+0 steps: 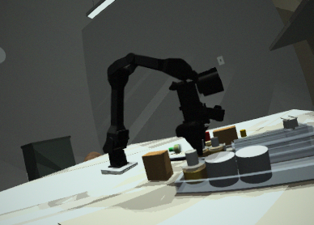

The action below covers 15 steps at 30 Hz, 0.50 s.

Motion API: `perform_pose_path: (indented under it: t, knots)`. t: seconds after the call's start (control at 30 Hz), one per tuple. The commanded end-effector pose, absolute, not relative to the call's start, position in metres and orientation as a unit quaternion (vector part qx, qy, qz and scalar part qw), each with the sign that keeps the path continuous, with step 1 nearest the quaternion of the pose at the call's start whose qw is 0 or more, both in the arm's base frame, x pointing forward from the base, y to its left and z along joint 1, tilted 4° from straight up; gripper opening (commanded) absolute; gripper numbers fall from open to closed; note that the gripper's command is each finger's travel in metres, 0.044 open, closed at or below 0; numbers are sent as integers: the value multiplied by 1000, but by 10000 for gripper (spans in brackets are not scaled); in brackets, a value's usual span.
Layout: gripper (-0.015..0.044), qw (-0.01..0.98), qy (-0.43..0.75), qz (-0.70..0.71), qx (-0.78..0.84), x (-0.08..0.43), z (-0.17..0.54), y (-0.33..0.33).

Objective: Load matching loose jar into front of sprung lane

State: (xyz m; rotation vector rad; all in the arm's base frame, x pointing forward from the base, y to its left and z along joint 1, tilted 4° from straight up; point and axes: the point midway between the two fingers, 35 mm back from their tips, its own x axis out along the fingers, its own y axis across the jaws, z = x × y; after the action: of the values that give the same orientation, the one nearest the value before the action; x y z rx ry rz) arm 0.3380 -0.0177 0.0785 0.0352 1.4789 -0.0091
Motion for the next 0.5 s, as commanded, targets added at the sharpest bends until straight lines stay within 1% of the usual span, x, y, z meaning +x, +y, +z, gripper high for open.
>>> perform_pose_path:
  t: [0.0,0.17,0.2,0.47]
  knots:
    - [157,738,674,-7,17,338,79,-18]
    - [289,738,674,-7,17,338,79,-18]
    - [305,738,674,-7,17,338,79,-18]
    - [305,738,674,-7,17,337,96,-18]
